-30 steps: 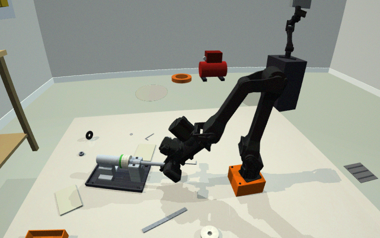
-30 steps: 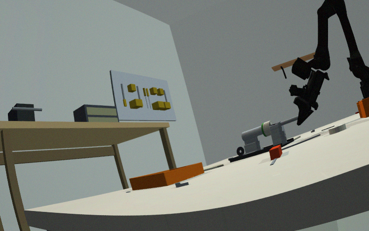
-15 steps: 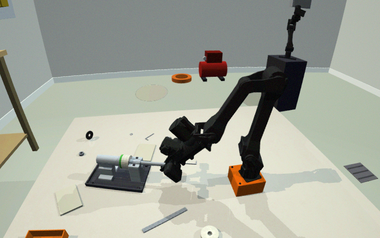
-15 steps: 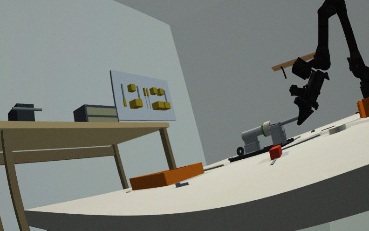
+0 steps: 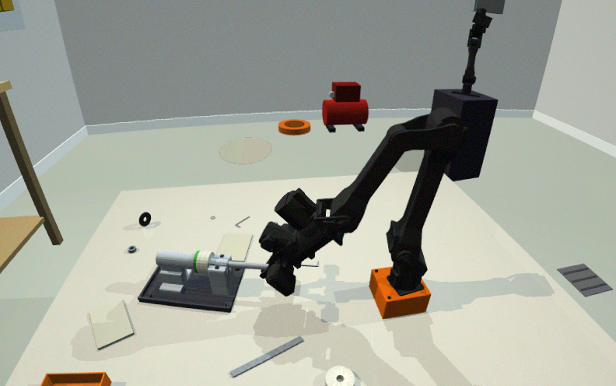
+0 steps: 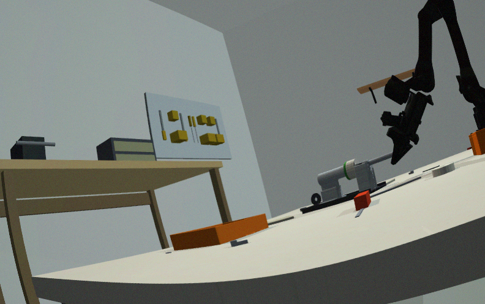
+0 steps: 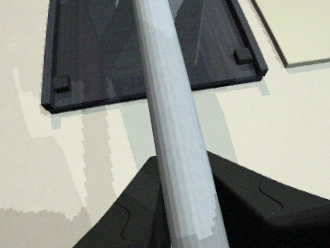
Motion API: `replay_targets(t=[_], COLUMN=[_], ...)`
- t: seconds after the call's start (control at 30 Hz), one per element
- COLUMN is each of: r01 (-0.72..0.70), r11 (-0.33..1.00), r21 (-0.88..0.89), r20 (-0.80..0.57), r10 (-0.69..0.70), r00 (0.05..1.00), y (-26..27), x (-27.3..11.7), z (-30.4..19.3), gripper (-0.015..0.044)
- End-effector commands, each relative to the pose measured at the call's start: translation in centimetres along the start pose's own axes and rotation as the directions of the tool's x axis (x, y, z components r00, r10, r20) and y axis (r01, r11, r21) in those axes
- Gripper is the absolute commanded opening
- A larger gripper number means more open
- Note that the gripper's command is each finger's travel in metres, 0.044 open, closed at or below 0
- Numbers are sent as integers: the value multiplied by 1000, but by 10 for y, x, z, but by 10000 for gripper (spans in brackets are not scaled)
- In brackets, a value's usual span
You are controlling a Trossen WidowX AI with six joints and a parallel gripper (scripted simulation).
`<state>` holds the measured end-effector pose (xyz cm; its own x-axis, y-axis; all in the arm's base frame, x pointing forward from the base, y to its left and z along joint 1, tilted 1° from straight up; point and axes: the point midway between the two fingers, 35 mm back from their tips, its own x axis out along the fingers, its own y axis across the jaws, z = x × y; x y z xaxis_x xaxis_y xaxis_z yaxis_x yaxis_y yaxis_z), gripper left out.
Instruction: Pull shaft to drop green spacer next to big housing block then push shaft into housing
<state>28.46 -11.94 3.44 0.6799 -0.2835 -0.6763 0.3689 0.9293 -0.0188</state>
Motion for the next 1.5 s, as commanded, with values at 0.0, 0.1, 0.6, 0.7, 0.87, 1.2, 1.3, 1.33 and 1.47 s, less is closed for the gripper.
replay_targets(t=[0.0, 0.1, 0.6, 0.7, 0.87, 1.2, 1.3, 1.33, 1.47], r01=[-3, -3, -3, -3, -3, -3, -3, -3, -3], r11=[1000, 1000, 1000, 1000, 1000, 1000, 1000, 1000, 1000], r21=[-1, -1, -1, -1, -1, -1, -1, -1, -1], r20=[-1, -1, -1, -1, -1, -1, -1, -1, -1], r10=[3, 3, 3, 3, 3, 3, 3, 3, 3], r00=[1000, 1000, 1000, 1000, 1000, 1000, 1000, 1000, 1000], y=[0, 0, 0, 0, 0, 0, 0, 0, 0], x=[0, -1, -2, -2, -2, -3, -3, -3, -3], z=[-1, -1, -2, -2, -2, -3, -3, -3, -4], gripper=[0, 0, 0, 0, 0, 0, 0, 0, 0])
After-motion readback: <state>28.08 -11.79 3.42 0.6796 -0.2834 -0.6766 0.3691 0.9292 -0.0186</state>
